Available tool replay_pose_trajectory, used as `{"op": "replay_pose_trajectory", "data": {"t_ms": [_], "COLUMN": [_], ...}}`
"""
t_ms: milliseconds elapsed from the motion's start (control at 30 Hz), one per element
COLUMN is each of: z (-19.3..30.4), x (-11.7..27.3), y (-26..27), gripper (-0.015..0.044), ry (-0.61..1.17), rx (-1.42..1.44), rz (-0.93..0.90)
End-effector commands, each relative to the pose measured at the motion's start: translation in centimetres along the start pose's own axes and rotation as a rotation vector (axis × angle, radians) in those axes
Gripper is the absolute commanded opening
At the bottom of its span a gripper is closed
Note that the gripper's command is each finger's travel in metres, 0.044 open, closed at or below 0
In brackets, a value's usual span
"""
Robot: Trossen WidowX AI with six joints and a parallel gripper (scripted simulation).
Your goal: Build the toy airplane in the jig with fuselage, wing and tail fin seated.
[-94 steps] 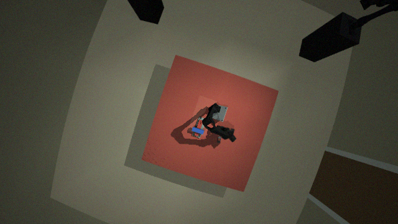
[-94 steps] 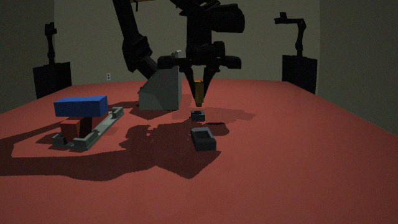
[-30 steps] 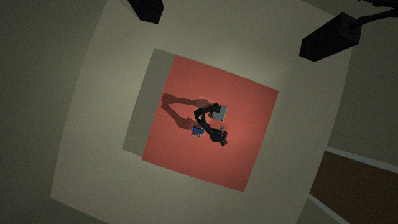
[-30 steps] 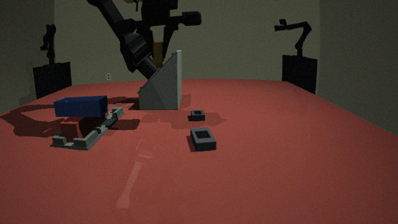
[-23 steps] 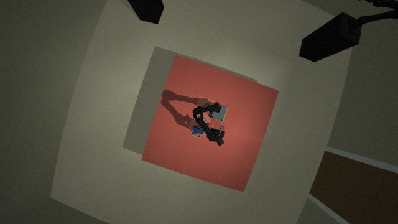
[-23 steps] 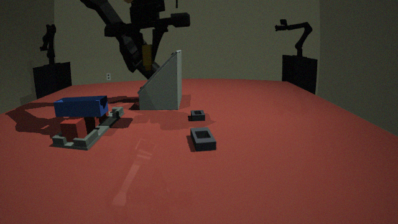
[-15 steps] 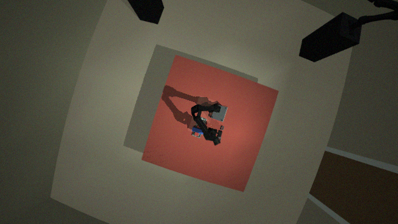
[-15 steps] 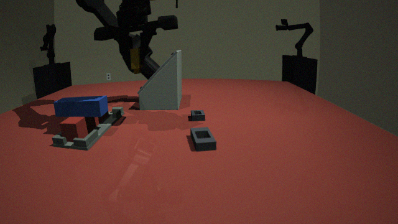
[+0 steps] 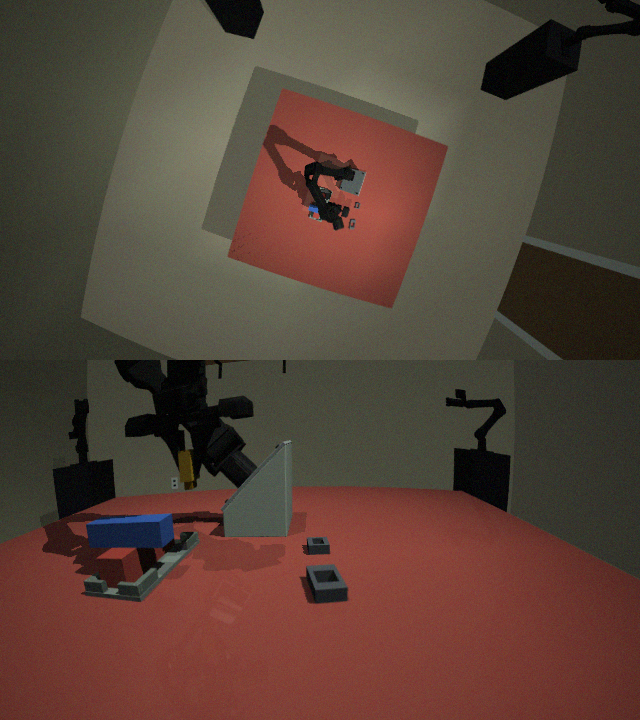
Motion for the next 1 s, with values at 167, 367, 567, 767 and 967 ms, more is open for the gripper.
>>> {"op": "replay_pose_trajectory", "data": {"t_ms": [167, 367, 567, 767, 967], "z": [0.7, 1.2, 1.9, 2.7, 2.8], "x": [-0.7, -1.1, -1.6, -2.0, -2.1], "y": [-2.9, -4.7, -6.3, -7.9, -8.1], "gripper": [0.0000, 0.0000, 0.0000, 0.0000, 0.0065], "ry": [0.000, 0.002, 0.005, 0.010, 0.010], "rx": [-0.006, -0.013, -0.022, -0.030, -0.030], "rz": [0.018, 0.029, 0.042, 0.057, 0.059]}}
Point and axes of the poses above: the point midway between the two fingers, 35 mm back from their tips, its own x axis back along the fingers, its own y axis across the jaws, z = x × y, the point moved 2 cm from there along x, back along the fingers, and after that the axes turned 2 degrees about -x, right-handed, at the moved point
